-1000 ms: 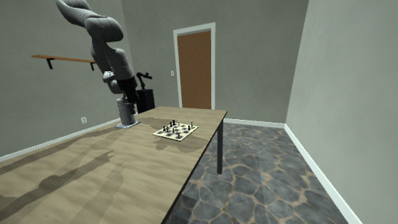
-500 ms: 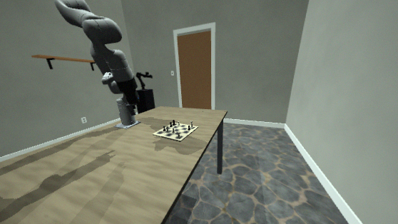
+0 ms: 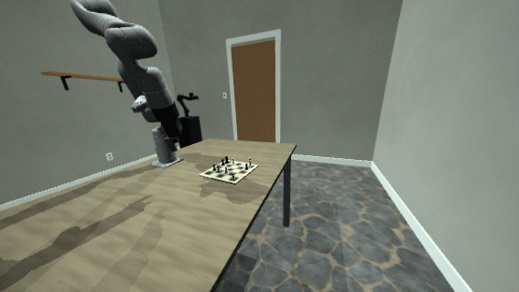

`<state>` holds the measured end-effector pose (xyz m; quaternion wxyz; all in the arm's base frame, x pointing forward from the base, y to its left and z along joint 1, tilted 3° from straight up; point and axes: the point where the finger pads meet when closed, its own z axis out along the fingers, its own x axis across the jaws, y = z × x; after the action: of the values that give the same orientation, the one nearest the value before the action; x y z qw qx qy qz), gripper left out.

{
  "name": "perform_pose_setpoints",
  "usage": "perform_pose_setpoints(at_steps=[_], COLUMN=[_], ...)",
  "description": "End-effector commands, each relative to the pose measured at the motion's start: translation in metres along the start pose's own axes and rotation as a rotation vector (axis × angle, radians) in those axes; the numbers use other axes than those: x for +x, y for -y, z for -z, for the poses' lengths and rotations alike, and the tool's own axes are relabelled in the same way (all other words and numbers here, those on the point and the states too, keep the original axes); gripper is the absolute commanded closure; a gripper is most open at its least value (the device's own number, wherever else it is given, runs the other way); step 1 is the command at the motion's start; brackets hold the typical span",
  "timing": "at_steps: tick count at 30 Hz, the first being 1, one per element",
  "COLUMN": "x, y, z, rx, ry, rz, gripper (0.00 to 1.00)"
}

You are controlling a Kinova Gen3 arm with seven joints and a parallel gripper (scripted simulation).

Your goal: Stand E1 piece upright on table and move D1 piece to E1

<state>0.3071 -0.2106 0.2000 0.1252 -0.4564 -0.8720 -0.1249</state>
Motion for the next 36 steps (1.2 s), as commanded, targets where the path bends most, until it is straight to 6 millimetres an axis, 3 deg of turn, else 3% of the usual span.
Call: perform_pose_setpoints(at_steps=[1,36], x=[0.0003,-0.0043], y=[-0.0009,-0.0045], z=[-0.0014,-0.0109], rx=[-0.005,-0.039], ry=[-0.014,-0.065], rz=[-0.037,-0.23], gripper=[0.0,0.0])
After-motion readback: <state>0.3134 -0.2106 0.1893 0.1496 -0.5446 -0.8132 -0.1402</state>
